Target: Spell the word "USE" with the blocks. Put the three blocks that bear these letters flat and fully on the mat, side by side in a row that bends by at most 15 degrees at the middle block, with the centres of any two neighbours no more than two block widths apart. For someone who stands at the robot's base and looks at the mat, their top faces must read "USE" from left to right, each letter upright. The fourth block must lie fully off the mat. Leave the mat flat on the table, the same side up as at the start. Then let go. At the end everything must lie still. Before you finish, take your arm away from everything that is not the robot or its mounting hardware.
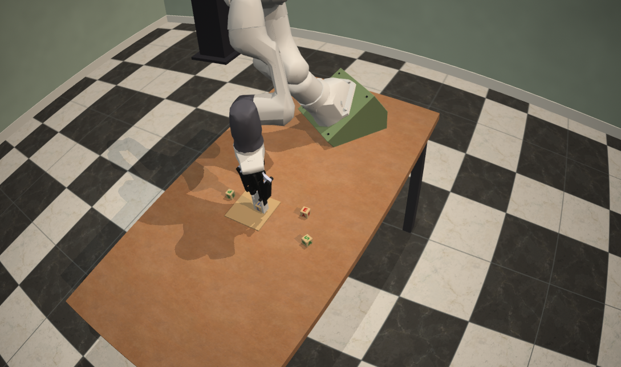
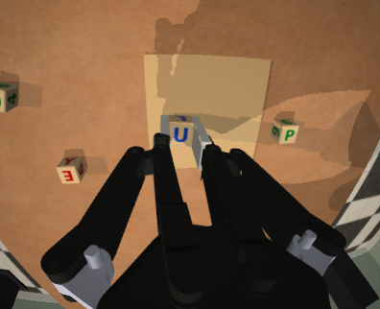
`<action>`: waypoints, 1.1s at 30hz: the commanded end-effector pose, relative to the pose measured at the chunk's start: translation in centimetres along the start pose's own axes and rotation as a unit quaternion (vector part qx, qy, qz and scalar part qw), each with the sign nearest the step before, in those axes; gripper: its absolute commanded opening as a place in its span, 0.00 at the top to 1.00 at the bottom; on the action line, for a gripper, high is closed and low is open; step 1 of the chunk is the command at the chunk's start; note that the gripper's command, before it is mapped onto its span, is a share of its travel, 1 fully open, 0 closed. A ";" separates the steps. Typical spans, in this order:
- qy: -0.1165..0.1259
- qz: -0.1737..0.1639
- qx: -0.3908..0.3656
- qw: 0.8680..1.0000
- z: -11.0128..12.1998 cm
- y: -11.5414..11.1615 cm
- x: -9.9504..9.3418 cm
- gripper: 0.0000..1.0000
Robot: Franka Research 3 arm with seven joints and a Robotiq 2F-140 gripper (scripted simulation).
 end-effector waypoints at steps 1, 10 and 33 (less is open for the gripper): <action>0.007 0.015 0.007 1.000 -0.5 0.8 0.1 0.87; 0.007 0.015 0.007 1.000 -0.5 0.8 0.7 0.87; 0.007 0.015 0.007 1.000 -0.5 0.8 0.7 0.87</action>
Point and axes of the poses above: the point where the finger pads meet when closed, its own x axis out along the fingers, its own z axis across the jaws, y = z × x, the point moved 3 cm from there along -x, back along the fingers, and after that the axes turned 1 degree about -x, right-handed, at the moved point
